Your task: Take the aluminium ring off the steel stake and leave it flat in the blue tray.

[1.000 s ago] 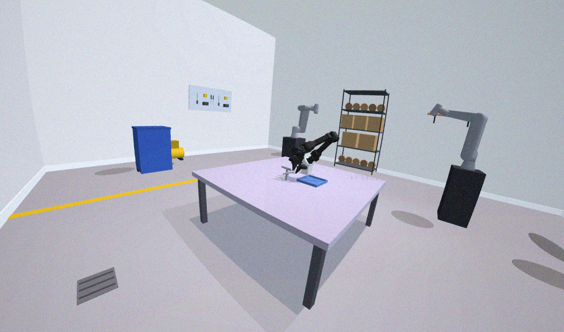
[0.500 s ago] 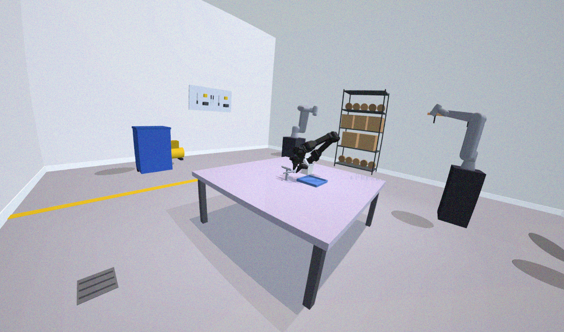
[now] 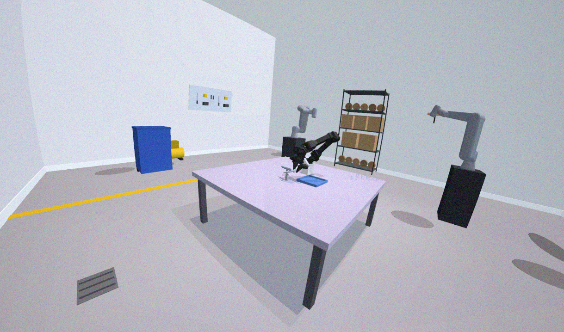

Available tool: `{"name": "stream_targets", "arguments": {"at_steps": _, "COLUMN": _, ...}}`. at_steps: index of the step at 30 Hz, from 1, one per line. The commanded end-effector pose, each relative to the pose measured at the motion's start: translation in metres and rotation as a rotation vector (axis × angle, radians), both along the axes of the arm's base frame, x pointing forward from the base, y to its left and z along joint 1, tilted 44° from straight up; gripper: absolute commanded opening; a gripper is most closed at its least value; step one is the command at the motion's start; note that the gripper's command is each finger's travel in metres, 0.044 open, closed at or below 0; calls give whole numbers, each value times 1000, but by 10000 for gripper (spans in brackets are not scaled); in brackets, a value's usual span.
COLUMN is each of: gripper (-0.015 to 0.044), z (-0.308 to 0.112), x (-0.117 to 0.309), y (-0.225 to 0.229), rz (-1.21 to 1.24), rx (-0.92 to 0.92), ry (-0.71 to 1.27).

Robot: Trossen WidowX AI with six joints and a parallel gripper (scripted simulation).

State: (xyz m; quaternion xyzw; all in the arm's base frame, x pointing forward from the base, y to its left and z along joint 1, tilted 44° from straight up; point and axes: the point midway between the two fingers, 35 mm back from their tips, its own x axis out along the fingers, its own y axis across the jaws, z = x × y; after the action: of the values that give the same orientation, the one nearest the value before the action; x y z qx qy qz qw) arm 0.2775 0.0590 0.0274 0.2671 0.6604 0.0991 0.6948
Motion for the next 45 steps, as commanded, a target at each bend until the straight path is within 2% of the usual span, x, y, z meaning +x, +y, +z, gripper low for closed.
{"name": "stream_targets", "arguments": {"at_steps": 1, "gripper": 0, "z": 3, "x": 2, "y": -2, "rz": -2, "rx": 8, "ry": -8}}
{"name": "stream_targets", "arguments": {"at_steps": 21, "gripper": 0, "z": 7, "x": 1, "y": -16, "rz": -17, "rx": 100, "ry": -19}}
{"name": "stream_targets", "arguments": {"at_steps": 45, "gripper": 0, "z": -12, "x": -4, "y": -35, "rz": -43, "rx": 270, "ry": -39}}
